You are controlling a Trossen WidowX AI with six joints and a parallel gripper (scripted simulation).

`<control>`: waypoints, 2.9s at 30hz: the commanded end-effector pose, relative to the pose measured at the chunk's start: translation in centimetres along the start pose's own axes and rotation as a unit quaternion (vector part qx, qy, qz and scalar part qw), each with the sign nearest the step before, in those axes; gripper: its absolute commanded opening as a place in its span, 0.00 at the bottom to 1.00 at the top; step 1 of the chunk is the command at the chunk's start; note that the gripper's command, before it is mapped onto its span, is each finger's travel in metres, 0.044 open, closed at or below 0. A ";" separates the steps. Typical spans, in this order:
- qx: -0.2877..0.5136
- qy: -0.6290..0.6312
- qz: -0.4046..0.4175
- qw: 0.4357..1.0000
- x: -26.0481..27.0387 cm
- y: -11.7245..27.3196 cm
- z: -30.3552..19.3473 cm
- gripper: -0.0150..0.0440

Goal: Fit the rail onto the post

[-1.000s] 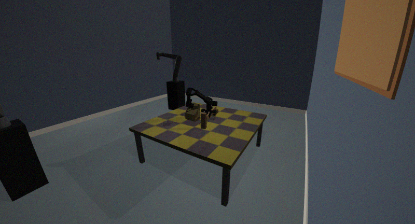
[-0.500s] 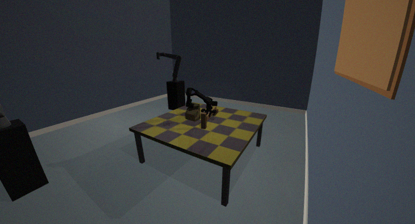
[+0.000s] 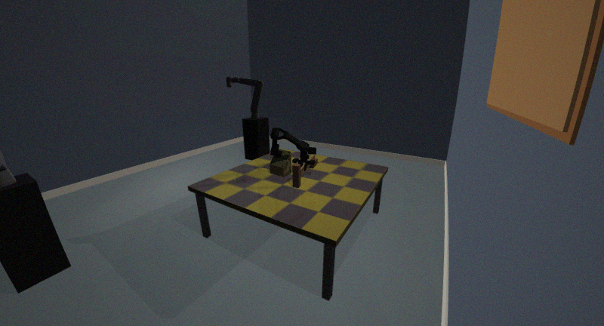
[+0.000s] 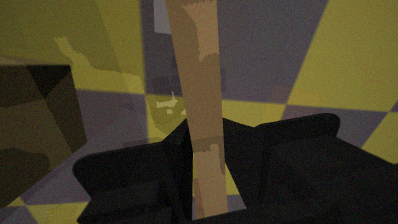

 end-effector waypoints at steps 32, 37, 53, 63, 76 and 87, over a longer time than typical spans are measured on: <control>-0.001 0.000 -0.003 1.000 -0.1 0.1 0.0 0.25; -0.001 0.000 -0.003 1.000 -0.1 0.1 -0.1 0.25; -0.001 0.000 -0.003 1.000 0.0 0.1 -0.6 0.25; -0.001 0.000 -0.003 1.000 0.0 0.3 -0.9 0.25; -0.001 0.000 -0.003 1.000 0.0 0.3 -1.3 0.25; -0.001 0.000 -0.003 1.000 -0.1 0.2 -1.7 0.25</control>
Point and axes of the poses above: the point midway between the two fingers, 35 mm back from their tips, its own y axis back along the fingers, its own x axis across the jaws, z = x × y, the point moved 8 cm from there along y, back along the fingers
